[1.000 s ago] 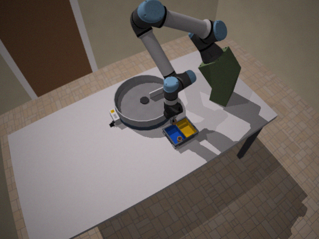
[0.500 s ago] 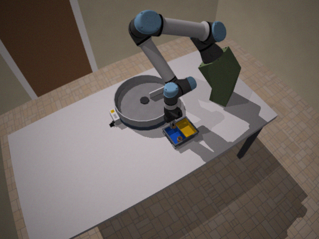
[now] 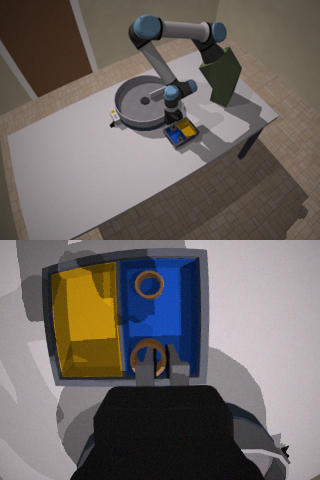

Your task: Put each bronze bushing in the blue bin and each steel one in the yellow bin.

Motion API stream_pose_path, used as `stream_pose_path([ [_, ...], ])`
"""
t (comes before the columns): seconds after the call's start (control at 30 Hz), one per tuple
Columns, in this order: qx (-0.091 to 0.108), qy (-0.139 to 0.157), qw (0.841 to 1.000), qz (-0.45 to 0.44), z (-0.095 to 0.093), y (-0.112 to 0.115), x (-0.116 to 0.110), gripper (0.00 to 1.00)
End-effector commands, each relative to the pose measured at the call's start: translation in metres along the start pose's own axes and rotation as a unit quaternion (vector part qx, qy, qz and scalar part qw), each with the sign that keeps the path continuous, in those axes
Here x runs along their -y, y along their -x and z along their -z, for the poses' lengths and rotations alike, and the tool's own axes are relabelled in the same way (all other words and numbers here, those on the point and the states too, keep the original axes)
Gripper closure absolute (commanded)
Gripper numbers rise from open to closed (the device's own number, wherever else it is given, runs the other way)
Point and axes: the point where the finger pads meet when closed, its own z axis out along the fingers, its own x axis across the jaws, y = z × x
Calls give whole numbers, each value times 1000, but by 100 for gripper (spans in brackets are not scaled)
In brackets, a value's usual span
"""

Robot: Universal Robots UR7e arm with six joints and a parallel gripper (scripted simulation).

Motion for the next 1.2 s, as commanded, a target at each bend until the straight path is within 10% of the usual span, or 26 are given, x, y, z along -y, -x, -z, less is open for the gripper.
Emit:
stream_pose_path([
  [0.0,-1,0,1000,0,-3,-1,0,100],
  [1.17,-1,0,1000,0,-23,-1,1,100],
])
